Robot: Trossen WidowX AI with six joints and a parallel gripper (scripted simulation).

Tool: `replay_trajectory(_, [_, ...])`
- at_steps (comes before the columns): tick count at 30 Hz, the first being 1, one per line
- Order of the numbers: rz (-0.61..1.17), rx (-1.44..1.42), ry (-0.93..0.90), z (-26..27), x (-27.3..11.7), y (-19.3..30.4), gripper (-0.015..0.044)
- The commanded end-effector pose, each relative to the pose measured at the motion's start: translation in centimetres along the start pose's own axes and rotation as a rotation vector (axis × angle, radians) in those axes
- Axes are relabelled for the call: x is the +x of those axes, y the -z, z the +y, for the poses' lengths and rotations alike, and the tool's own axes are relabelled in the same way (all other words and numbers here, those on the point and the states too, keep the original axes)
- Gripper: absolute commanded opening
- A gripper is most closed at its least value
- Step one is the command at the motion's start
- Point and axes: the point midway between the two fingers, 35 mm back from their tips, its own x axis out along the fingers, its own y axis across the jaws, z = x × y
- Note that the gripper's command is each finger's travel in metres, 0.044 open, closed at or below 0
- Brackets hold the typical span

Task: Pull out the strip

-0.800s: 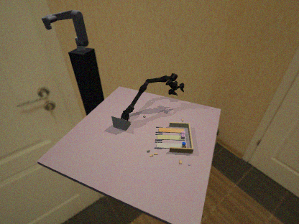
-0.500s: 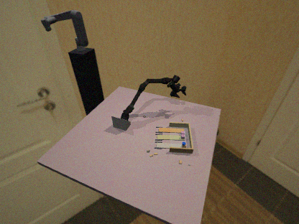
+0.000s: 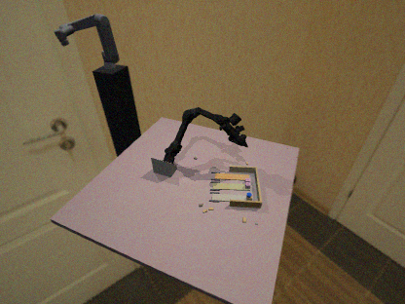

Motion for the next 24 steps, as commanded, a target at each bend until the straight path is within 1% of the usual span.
replay_trajectory(1, [-0.003,0.193,0.035,-3.5,-2.6,5.6,0.04])
replay_trajectory(7, [-0.036,0.474,0.087,-6.2,-6.9,13.9,0.04])
replay_trajectory(14, [-0.125,0.798,0.135,-5.7,-11.8,22.8,0.04])
replay_trajectory(16, [-0.137,0.829,0.138,-5.4,-12.2,23.5,0.04])
replay_trajectory(24, [-0.137,0.829,0.138,-5.4,-12.2,23.5,0.04])
